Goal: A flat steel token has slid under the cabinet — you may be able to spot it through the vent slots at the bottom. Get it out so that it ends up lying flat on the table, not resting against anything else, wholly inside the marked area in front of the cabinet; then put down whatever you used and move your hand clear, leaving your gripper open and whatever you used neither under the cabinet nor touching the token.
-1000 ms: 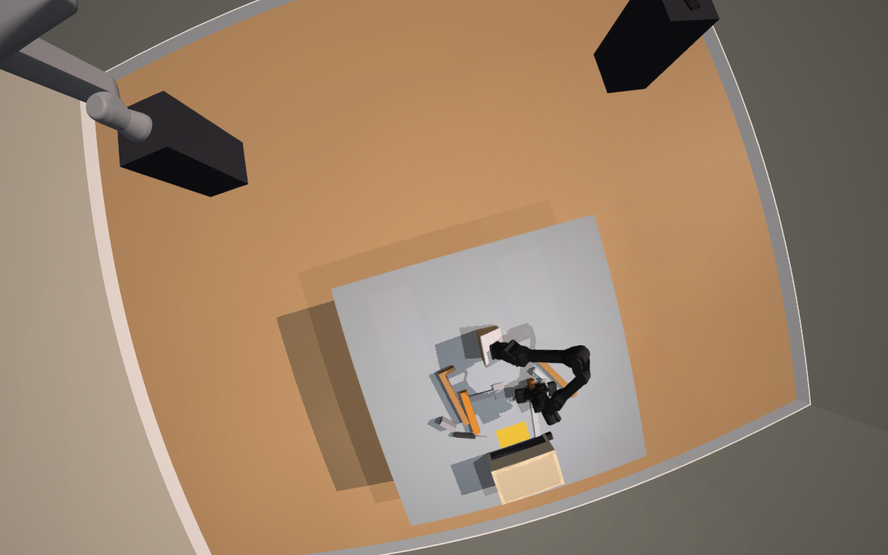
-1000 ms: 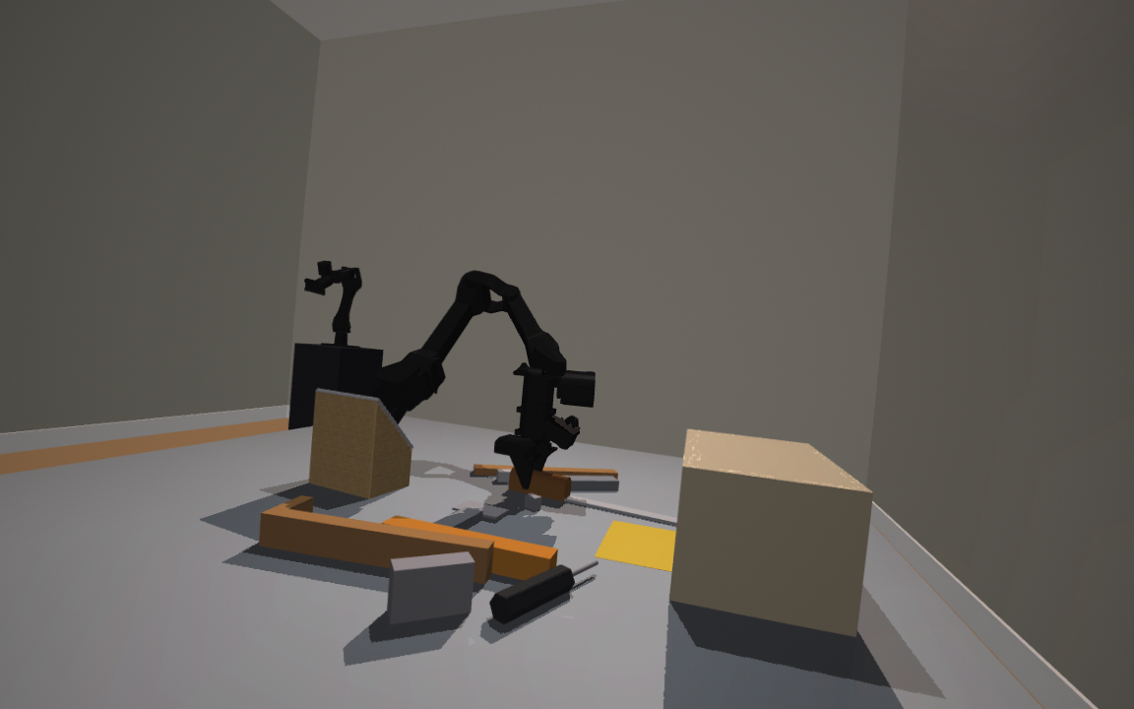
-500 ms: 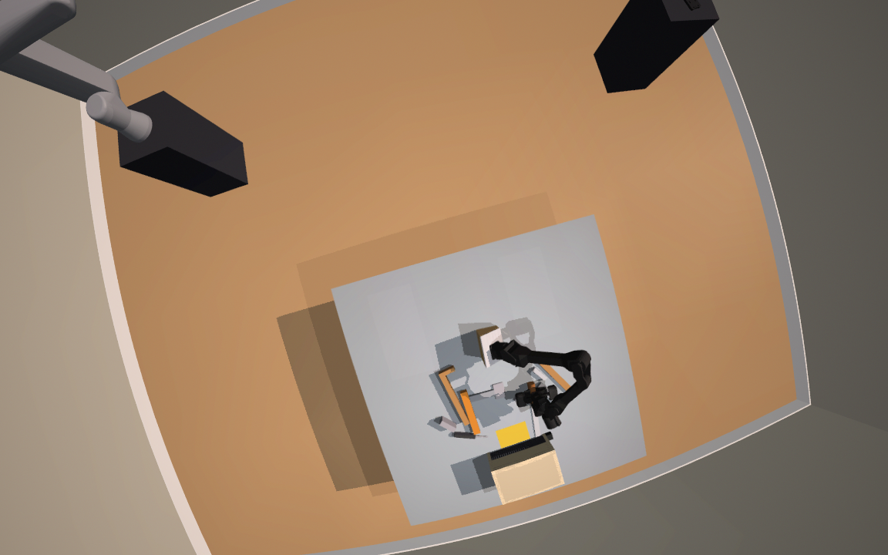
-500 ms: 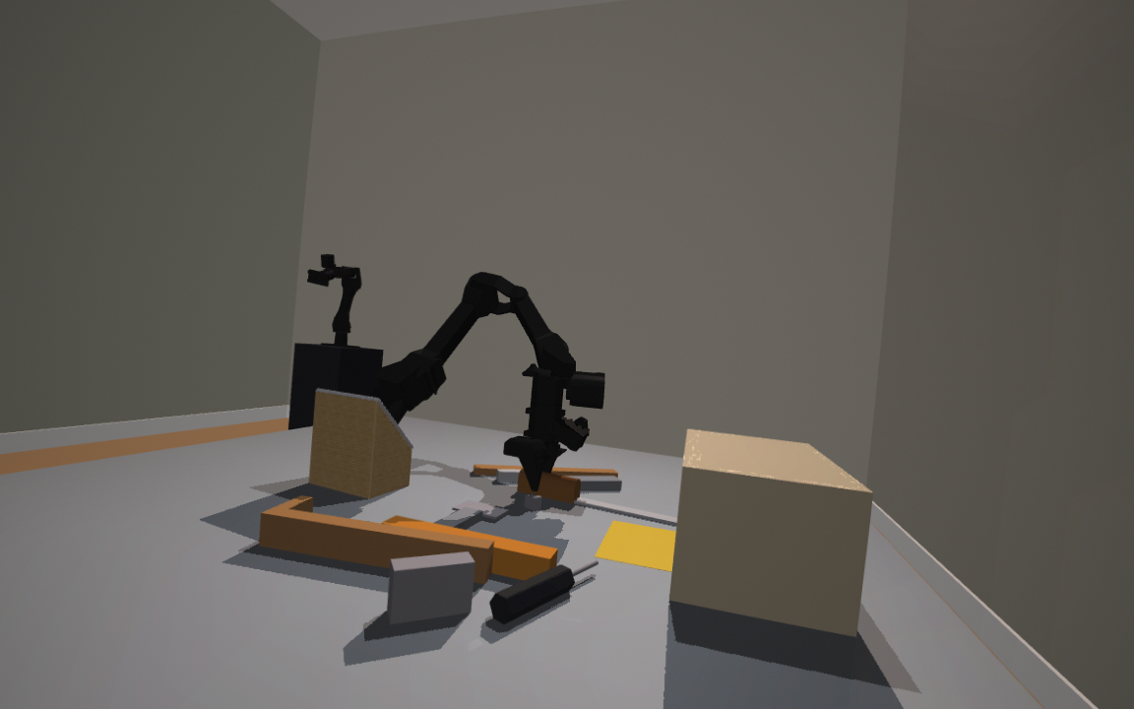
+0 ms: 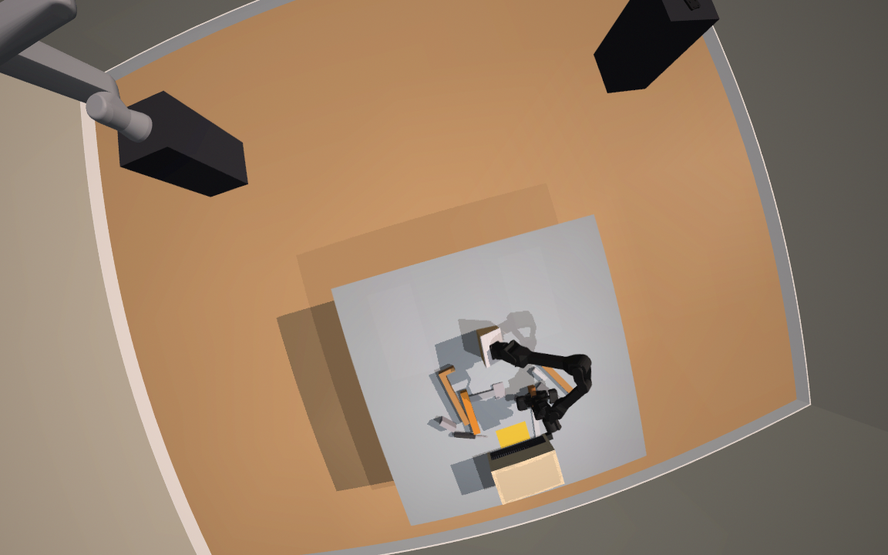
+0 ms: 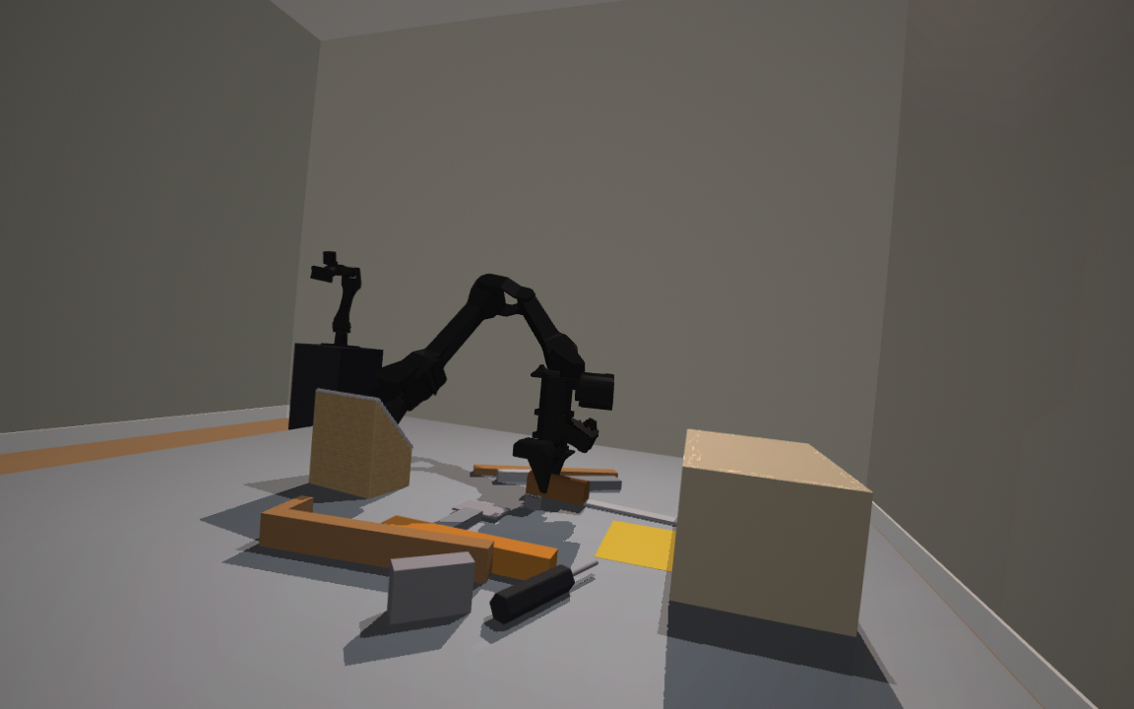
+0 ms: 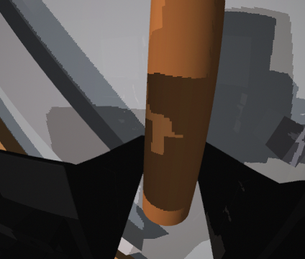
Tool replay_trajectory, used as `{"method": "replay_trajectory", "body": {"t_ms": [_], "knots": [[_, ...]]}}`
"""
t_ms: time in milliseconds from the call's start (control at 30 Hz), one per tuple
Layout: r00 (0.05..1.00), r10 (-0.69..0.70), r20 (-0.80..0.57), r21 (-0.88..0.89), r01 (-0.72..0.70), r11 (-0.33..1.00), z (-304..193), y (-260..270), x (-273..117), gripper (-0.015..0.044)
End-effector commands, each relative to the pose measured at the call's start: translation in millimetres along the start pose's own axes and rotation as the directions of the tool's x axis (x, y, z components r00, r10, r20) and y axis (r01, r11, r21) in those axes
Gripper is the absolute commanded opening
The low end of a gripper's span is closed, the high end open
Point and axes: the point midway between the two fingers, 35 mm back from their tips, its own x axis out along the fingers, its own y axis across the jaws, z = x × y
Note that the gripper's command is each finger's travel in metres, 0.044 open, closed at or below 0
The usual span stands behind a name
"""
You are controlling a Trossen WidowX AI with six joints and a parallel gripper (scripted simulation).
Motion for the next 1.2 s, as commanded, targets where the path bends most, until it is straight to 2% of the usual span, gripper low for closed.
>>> {"method": "replay_trajectory", "body": {"t_ms": [0,1167], "knots": [[1.000,0.004,0.000,-0.007,-0.004,1.000,6,1,0,0.0000],[1.000,0.004,0.002,-0.009,-0.004,1.000,45,1,-1,0.0000]]}}
